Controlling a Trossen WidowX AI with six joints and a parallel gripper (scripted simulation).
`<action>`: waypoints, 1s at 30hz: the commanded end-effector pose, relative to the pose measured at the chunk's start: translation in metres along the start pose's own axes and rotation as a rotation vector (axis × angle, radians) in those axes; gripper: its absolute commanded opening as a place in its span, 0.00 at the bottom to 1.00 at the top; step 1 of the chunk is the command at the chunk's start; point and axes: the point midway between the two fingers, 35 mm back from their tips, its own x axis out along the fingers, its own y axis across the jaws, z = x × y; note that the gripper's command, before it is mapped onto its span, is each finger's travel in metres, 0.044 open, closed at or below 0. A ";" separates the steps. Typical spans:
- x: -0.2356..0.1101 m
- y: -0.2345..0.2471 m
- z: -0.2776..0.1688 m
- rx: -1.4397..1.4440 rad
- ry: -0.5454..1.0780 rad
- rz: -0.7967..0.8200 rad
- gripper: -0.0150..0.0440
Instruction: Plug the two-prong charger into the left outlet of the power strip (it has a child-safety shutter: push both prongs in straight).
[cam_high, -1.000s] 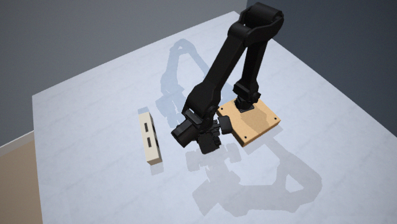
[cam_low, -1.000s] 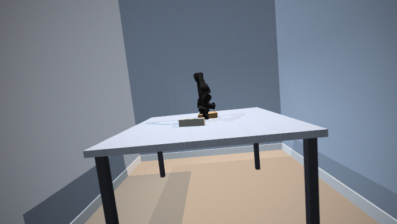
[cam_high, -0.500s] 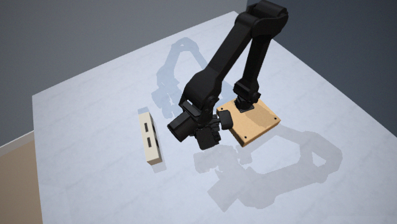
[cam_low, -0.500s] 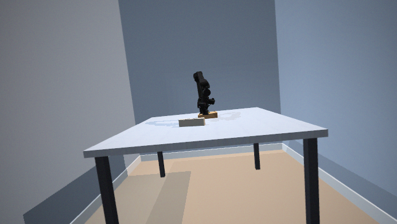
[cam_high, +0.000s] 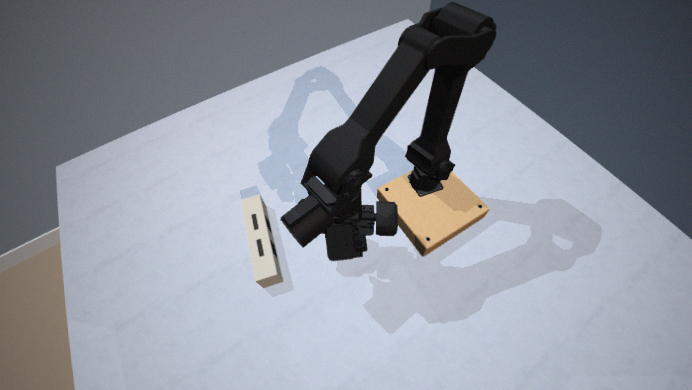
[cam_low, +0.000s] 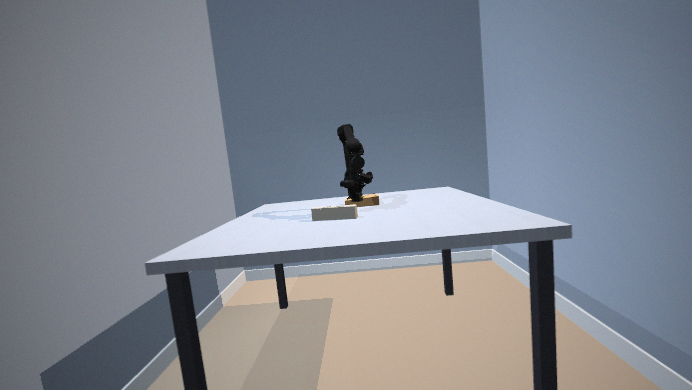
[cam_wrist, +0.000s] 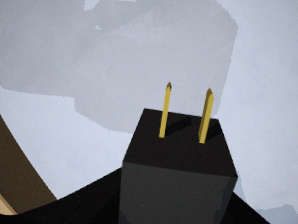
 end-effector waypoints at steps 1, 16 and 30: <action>0.001 -0.006 0.002 0.094 -0.009 0.004 0.25; 0.009 -0.023 0.002 0.368 -0.012 0.021 0.25; 0.018 -0.038 0.002 0.624 -0.012 0.039 0.25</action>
